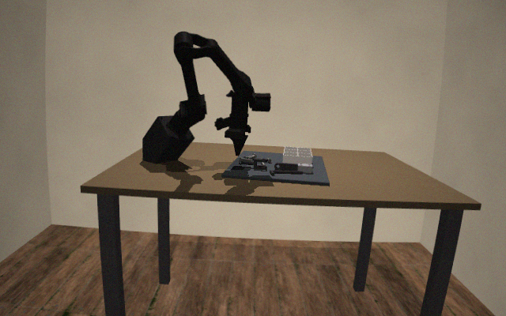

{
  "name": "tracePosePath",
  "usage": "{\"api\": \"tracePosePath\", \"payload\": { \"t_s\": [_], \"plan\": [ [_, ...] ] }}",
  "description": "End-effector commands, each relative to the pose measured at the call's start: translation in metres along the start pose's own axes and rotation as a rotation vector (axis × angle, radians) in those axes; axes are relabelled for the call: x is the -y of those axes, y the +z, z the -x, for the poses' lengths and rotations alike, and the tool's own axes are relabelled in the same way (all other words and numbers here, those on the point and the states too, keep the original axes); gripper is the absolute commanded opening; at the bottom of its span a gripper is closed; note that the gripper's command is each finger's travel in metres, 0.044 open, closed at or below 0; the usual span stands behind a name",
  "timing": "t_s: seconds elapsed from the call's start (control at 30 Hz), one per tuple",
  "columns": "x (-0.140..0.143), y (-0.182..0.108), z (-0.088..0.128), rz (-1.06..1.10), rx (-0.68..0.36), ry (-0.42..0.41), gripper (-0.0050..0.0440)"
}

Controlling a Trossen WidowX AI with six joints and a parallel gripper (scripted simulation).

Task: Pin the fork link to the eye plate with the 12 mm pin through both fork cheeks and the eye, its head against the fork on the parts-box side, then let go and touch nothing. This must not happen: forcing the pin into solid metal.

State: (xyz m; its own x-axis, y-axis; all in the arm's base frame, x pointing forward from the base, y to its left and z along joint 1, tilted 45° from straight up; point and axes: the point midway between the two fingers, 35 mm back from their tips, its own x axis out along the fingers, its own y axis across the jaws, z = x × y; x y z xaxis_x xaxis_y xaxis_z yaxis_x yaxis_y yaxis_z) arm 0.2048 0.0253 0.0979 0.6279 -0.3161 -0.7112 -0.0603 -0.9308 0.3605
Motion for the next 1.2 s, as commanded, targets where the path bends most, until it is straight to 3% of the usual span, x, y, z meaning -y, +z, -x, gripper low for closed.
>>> {"api": "tracePosePath", "payload": {
  "t_s": [0.0, 0.57, 0.8, 0.9, 1.17],
  "plan": [
    [0.000, 0.000, 0.000, -0.001, 0.000, 0.000, 0.0000],
    [0.000, 0.001, 0.011, 0.002, 0.003, 0.000, 0.0000],
    [0.003, -0.008, 0.010, 0.218, 0.005, 0.000, 0.0000],
    [0.003, -0.008, 0.010, 0.120, 0.005, 0.000, 0.0000],
    [0.005, -0.014, 0.011, -0.486, 0.004, 0.002, 0.0000]
  ]
}}
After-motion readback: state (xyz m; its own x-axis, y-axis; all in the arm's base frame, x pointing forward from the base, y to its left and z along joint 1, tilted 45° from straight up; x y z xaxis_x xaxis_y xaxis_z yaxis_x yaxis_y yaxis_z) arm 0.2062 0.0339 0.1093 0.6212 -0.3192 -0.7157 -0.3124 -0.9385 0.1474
